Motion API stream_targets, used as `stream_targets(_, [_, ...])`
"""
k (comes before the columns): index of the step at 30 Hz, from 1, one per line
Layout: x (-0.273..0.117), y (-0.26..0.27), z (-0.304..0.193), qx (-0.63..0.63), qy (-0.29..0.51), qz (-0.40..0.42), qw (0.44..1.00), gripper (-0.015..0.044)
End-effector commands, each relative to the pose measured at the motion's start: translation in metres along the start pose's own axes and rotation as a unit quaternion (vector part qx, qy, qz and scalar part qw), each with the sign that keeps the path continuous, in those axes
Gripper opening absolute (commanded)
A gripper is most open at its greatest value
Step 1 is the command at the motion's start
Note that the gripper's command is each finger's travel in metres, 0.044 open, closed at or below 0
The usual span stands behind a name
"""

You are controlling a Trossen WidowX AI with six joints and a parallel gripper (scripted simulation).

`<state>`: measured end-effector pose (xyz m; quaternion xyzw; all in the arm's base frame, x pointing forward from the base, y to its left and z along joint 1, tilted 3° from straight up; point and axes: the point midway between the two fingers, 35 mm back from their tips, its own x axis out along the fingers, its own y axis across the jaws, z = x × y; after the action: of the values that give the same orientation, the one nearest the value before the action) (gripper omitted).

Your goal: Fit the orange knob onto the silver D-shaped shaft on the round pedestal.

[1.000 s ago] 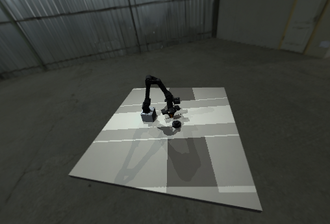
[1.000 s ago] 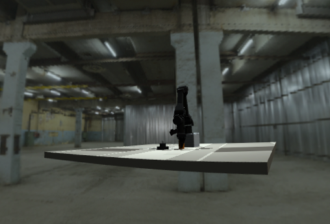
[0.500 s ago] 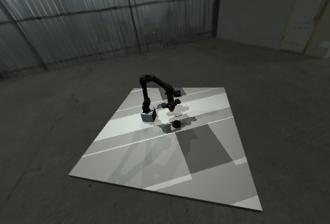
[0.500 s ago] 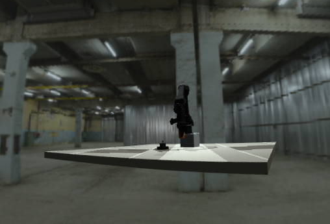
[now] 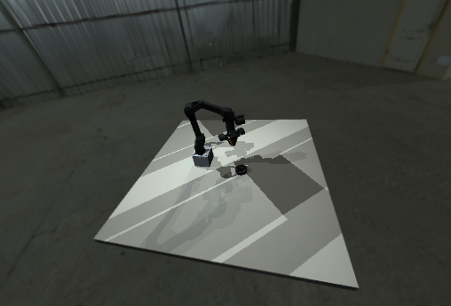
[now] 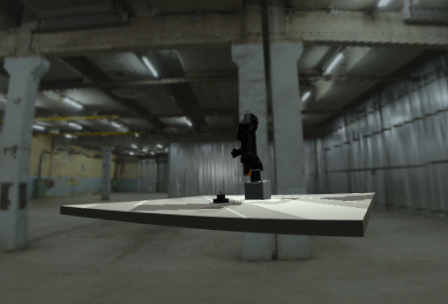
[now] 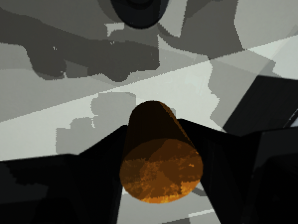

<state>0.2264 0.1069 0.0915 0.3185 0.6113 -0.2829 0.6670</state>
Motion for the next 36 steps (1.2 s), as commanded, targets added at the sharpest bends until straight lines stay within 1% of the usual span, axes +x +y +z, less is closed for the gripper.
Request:
stream_targets(1, [-0.006, 0.002, -0.001, 0.001, 0.001, 0.028, 1.000, 0.0000])
stream_targets(19, [-0.039, 0.007, -0.009, 0.001, 0.002, 0.202, 0.979, 0.0000])
stream_targets(36, [-0.073, 0.013, -0.018, 0.001, 0.002, 0.377, 0.926, 0.0000])
